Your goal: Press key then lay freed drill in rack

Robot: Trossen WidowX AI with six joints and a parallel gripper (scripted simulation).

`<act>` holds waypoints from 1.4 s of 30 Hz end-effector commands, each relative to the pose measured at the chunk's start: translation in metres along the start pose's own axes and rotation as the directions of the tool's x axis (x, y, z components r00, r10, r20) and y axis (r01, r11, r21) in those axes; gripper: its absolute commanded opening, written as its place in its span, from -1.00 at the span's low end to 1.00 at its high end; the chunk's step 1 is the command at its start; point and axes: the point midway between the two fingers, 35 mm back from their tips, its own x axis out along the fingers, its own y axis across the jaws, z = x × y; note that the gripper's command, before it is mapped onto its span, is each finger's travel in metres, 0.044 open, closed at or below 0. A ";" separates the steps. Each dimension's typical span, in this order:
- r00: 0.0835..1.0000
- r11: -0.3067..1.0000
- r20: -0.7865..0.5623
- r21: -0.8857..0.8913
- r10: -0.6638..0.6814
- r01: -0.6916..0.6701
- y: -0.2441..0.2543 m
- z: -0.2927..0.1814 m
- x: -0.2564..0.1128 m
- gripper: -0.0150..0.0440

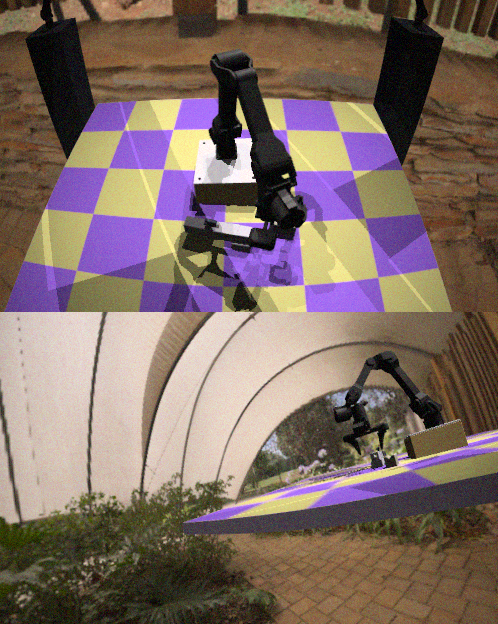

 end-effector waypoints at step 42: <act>1.000 1.000 -0.007 -0.010 0.003 -0.003 0.001 -0.015 0.054 1.00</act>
